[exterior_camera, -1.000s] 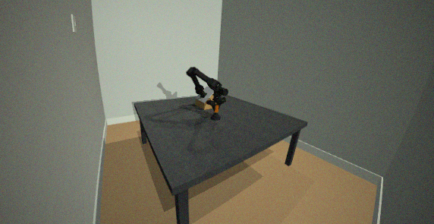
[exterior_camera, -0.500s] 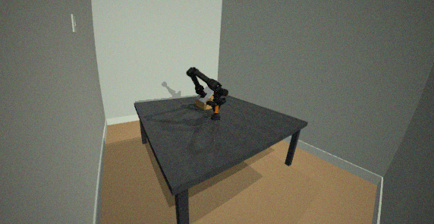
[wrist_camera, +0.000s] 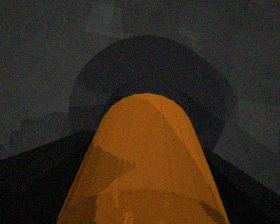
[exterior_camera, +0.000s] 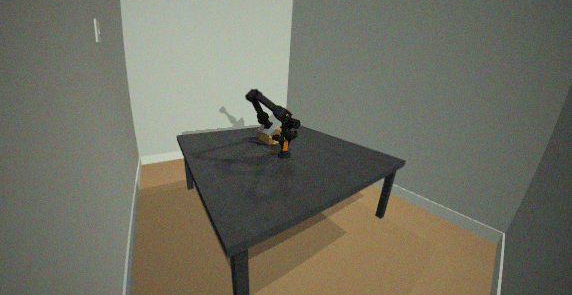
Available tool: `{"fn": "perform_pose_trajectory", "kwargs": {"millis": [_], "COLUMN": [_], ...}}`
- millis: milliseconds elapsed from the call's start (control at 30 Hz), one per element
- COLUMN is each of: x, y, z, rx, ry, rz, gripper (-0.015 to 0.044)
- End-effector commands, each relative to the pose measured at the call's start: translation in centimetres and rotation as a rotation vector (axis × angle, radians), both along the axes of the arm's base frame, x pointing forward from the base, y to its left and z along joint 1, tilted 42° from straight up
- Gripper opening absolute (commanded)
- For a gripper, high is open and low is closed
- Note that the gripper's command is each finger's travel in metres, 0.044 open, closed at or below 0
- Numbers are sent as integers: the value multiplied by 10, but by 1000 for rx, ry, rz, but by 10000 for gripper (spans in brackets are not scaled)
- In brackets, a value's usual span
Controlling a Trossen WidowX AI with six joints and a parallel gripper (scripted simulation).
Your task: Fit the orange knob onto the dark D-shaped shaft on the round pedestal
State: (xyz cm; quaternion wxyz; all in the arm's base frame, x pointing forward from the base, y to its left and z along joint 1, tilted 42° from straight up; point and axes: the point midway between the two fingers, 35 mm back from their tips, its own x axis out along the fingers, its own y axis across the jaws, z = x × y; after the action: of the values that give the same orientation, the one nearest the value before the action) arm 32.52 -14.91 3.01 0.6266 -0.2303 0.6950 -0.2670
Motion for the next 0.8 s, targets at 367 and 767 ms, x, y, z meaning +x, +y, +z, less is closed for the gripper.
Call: {"fn": "perform_pose_trajectory", "kwargs": {"millis": [367, 767], "x": [-1, -1], "y": [-1, -1], "z": [-2, -2], "rx": [0, 0], "ry": [0, 0], "rz": [0, 0], "gripper": [53, 368]}}
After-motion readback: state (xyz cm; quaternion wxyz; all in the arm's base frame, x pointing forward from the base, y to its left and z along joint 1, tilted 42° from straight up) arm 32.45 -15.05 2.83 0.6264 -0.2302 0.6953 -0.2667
